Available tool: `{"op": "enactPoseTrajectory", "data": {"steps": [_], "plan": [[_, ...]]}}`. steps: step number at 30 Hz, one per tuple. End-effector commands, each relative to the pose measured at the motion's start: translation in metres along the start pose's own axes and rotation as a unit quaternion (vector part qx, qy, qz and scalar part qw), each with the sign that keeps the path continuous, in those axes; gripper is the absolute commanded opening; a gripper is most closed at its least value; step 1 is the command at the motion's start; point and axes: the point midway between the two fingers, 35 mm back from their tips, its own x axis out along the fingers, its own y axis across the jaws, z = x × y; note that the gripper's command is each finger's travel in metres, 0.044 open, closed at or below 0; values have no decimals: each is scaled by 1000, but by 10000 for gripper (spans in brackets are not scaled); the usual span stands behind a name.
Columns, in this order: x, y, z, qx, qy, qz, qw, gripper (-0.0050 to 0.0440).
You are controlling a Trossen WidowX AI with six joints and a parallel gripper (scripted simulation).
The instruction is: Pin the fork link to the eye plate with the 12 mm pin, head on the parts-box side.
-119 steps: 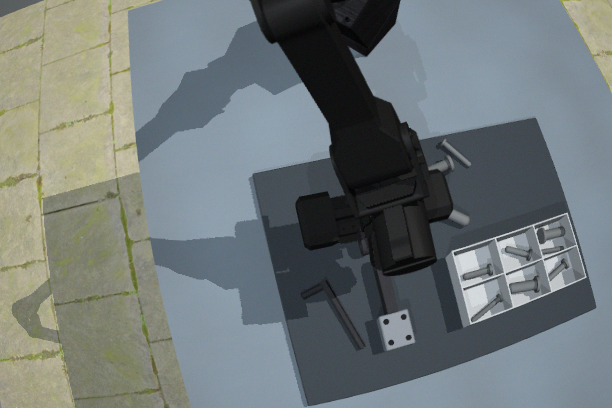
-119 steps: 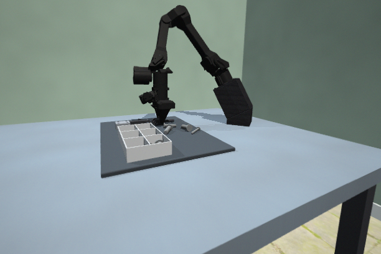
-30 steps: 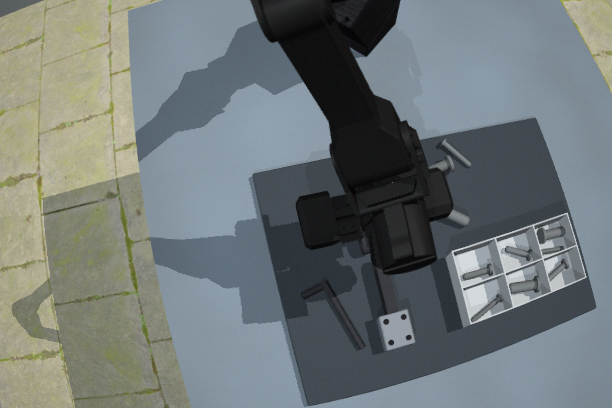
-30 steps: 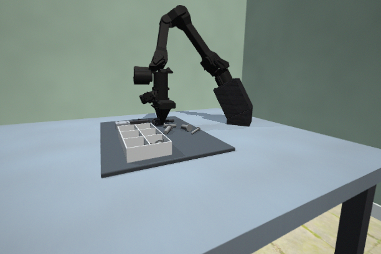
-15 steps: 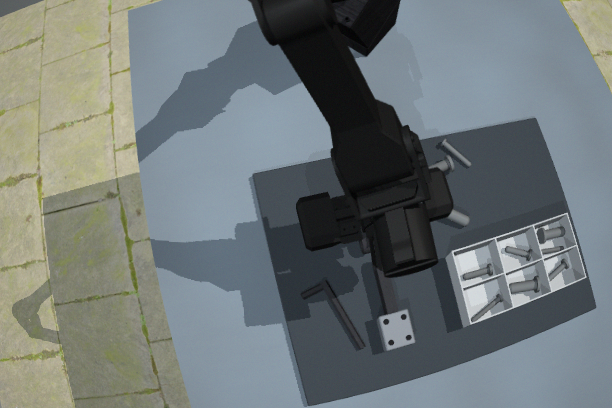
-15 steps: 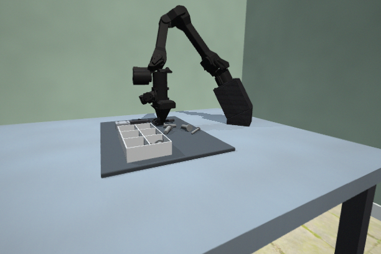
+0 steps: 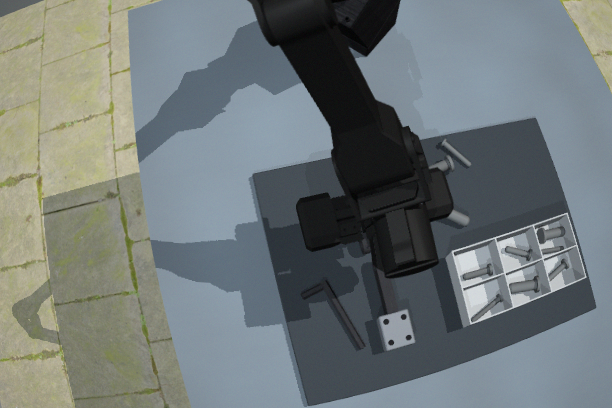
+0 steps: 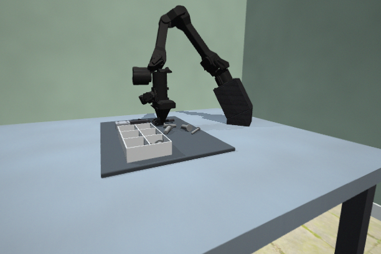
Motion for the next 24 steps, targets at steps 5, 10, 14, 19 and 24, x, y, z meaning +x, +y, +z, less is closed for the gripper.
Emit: {"op": "enactPoseTrajectory", "data": {"steps": [5, 10, 14, 19, 24], "plan": [[1, 1, 5, 0, -7, 2, 1000, 123], [1, 1, 5, 0, -7, 2, 1000, 123], [1, 1, 5, 0, -7, 2, 1000, 123], [1, 1, 3, 0, -7, 2, 1000, 123], [0, 0, 2, 0, -7, 2, 1000, 123]]}}
